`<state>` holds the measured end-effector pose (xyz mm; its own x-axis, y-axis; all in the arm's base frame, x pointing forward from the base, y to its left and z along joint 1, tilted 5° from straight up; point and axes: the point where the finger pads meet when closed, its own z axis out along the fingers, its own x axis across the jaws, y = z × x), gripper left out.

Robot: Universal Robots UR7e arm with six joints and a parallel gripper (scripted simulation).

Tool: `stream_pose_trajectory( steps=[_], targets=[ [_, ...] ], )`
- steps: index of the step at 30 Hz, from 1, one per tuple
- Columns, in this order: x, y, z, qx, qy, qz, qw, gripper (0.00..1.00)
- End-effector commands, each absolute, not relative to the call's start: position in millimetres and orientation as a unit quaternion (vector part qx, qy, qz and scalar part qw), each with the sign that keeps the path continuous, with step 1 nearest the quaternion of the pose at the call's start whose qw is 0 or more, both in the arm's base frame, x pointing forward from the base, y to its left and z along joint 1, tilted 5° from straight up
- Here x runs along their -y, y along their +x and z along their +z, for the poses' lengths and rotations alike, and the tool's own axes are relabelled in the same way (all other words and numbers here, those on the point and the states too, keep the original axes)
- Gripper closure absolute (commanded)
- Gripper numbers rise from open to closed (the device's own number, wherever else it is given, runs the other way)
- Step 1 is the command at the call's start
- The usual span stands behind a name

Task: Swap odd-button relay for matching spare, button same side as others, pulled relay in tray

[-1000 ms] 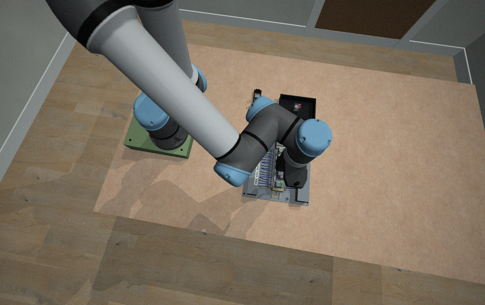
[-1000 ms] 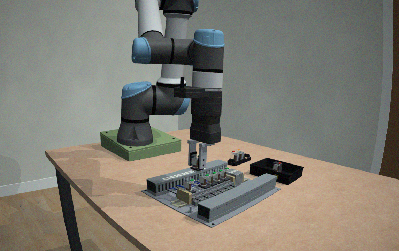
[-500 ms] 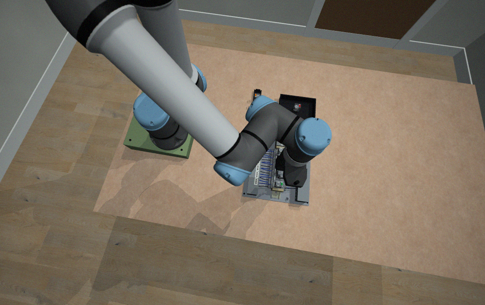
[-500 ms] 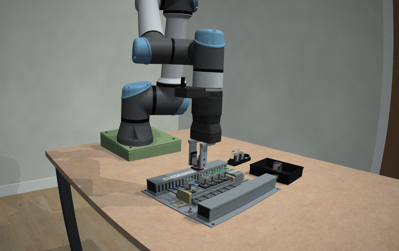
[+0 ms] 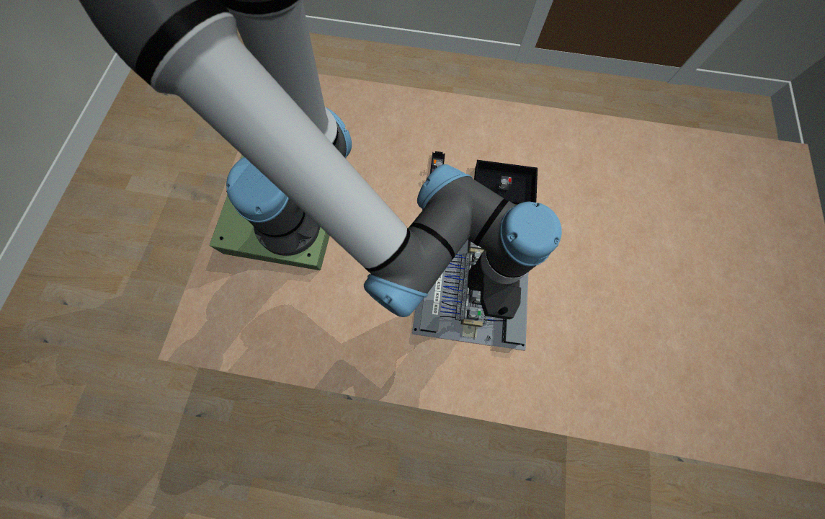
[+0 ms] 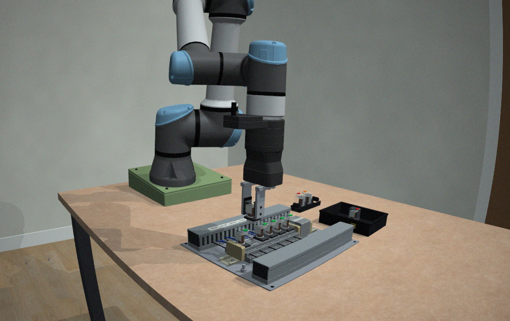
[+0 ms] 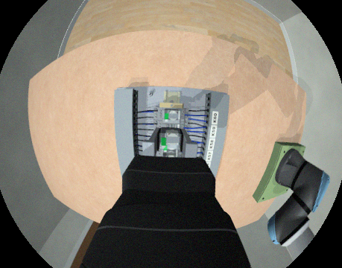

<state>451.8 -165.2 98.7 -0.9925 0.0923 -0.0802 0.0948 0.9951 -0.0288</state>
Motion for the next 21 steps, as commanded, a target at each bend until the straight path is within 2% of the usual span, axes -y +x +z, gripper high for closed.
stream_pose_trajectory(
  steps=[1,21],
  targets=[
    [165.3,452.5,94.0,-0.998,0.047,-0.017,0.04,1.0],
    [165.1,453.2,82.3,-0.998,0.047,-0.017,0.04,1.0]
  ],
)
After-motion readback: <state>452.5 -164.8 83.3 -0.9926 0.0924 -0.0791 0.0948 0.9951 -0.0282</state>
